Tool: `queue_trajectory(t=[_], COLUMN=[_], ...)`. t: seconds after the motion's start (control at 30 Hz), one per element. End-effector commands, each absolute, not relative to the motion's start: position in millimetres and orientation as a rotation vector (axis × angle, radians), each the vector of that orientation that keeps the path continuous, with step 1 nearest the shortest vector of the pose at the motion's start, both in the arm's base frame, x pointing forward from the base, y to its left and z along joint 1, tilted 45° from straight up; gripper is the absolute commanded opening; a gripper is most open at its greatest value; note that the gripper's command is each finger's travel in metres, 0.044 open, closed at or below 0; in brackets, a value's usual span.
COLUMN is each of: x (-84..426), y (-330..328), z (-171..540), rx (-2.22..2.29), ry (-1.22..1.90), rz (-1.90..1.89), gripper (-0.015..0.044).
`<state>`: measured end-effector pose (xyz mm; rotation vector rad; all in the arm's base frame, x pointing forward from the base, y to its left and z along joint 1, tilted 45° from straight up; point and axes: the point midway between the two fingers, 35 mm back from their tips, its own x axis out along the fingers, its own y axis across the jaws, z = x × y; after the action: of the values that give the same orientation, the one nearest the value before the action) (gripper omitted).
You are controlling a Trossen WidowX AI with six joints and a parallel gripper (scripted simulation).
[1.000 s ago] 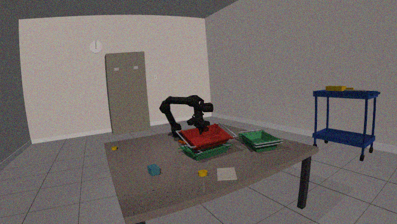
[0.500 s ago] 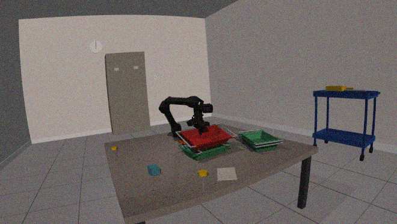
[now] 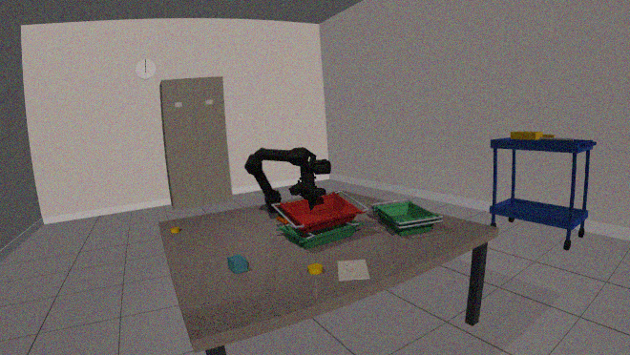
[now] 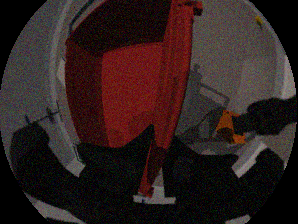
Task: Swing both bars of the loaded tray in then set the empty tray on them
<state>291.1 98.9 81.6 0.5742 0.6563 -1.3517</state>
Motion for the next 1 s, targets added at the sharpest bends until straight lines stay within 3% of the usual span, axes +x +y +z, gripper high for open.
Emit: queue_trajectory(t=[0.0,0.97], x=[287.1,284.8], y=[89.9,82.3], z=[75.9,69.5], rx=[0.551,0.551], ry=[0.669,0.669], rz=[-1.371,-1.371], gripper=[0.0,0.0])
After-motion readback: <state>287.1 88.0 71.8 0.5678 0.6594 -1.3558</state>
